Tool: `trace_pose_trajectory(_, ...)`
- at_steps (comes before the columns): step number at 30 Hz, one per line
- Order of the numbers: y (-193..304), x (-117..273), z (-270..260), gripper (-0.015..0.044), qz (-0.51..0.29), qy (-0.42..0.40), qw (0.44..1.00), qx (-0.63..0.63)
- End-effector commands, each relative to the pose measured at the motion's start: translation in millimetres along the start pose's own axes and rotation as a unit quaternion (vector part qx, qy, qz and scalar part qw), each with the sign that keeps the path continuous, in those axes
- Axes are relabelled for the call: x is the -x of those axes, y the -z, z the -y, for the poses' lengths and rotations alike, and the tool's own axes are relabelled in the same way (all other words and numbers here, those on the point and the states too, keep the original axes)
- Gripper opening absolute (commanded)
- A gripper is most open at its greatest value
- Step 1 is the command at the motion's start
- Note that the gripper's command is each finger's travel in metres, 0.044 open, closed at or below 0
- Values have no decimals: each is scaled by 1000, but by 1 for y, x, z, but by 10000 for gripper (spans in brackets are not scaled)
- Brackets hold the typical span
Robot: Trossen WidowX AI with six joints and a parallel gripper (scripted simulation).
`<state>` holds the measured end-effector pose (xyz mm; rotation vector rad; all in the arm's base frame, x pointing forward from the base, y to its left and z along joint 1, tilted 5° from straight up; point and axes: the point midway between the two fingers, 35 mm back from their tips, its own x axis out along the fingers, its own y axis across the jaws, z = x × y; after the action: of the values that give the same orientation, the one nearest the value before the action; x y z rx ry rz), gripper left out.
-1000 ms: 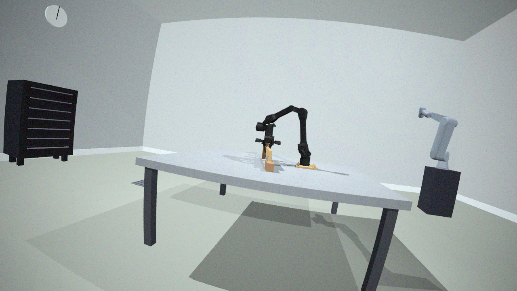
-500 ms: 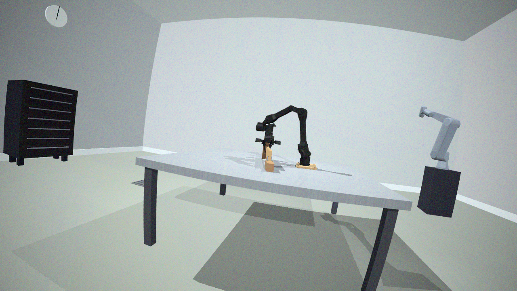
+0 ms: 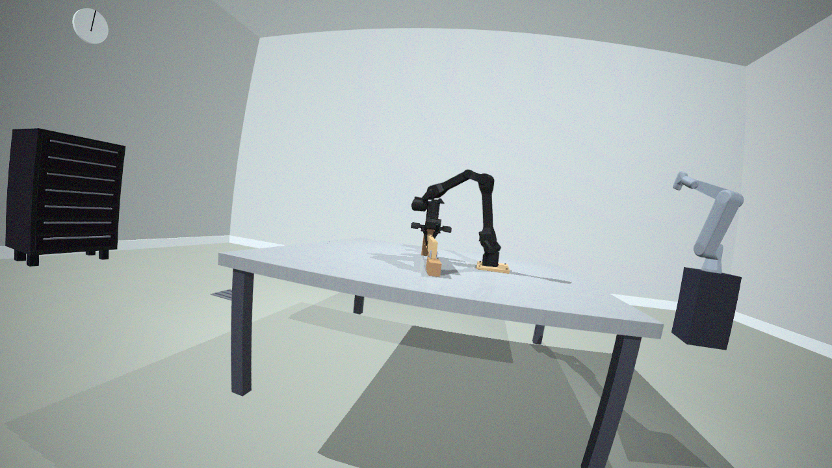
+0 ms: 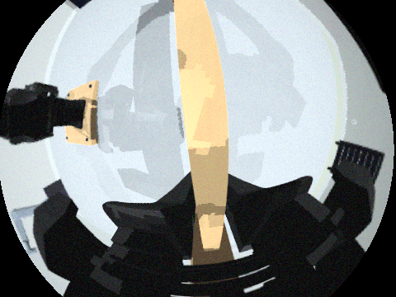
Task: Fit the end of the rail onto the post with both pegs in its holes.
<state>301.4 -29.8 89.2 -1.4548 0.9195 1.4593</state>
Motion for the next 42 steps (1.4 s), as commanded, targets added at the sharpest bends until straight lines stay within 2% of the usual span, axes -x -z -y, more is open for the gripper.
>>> trace_pose_trajectory(1,3,2,1,0,-2,3,1000,0)
trace_pose_trajectory(4,4,2,1,0,-2,3,1000,0)
trace_pose_trajectory(21,1,0,0,440,0,0,1000,0)
trace_pose_trajectory(27,-1,2,0,440,0,0,1000,0)
trace_pose_trajectory(32,-29,30,0,440,-1,3,1000,0)
trace_pose_trajectory(42,-29,30,0,440,-1,3,1000,0)
